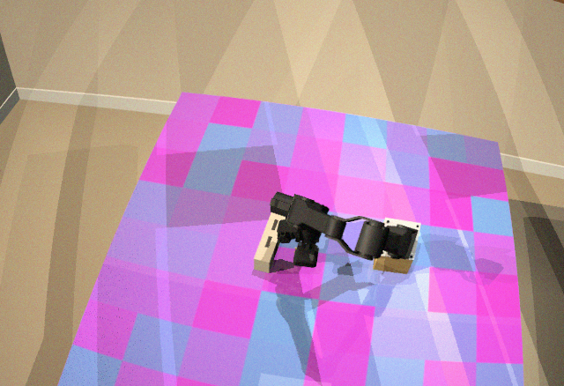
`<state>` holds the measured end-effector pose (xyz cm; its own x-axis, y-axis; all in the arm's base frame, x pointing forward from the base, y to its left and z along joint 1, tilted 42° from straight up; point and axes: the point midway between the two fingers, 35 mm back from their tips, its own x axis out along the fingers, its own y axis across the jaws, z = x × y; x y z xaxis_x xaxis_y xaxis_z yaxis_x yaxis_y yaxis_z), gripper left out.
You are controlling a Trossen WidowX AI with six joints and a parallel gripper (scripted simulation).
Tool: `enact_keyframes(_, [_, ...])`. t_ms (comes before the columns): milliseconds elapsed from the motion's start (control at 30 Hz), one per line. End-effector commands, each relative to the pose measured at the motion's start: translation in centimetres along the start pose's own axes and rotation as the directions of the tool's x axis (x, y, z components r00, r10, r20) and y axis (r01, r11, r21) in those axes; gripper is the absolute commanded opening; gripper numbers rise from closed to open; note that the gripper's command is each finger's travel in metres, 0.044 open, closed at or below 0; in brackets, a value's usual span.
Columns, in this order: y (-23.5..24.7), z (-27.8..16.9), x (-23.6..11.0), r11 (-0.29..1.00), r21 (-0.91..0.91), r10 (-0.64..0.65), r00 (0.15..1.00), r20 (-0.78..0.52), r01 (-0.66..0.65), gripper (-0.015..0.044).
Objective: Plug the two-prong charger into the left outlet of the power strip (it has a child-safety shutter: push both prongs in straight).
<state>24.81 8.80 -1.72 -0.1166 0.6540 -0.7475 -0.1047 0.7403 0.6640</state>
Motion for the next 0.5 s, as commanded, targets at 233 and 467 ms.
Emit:
enact_keyframes(233, [0.2,1.3,0.0,1.0,0.028,0.006,1.0,0.0,-0.006,0.0])
enact_keyframes(467, [0.3,2.1,0.0,0.999,0.046,0.008,1.0,-0.001,-0.007,0.0])
